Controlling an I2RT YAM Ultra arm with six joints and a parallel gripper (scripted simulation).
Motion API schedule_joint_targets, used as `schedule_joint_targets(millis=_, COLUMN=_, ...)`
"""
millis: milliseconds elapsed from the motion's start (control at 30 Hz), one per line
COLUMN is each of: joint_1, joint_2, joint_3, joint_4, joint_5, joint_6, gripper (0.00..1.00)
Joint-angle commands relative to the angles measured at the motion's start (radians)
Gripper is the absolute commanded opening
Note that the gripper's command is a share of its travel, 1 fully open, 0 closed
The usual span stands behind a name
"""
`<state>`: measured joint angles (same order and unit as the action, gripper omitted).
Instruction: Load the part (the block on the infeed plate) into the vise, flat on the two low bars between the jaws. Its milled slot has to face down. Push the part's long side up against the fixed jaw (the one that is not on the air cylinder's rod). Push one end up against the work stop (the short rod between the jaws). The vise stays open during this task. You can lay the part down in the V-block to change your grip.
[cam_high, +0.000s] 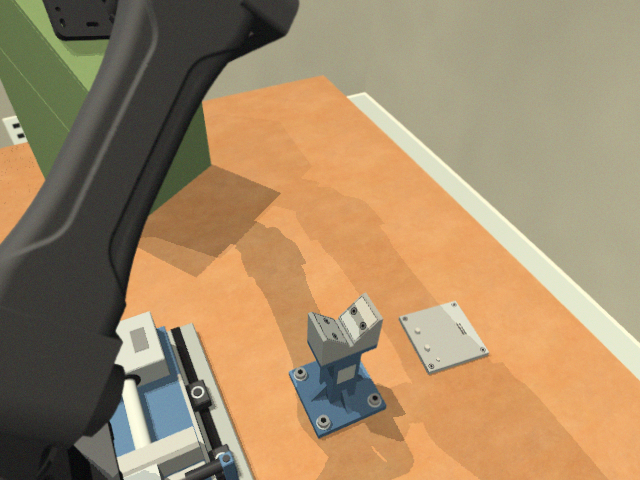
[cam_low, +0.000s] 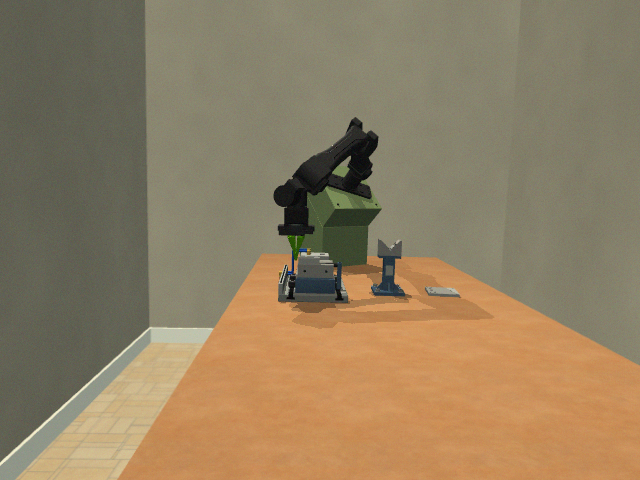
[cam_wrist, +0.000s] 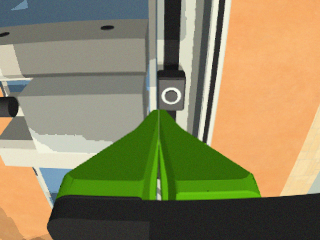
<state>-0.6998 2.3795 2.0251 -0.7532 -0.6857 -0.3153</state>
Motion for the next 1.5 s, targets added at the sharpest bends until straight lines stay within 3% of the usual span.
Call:
schedule_joint_targets(millis=0, joint_1=-0.011, joint_2=-0.032, joint_3=-0.014, joint_4=0.013, joint_5=0.005, joint_6=0.009, gripper=0.0)
schedule_joint_targets(millis=1467, joint_1=0.013, joint_2=-0.067, joint_3=-0.057, joint_4=0.03, joint_5=0.003, joint_6=0.029, gripper=0.0)
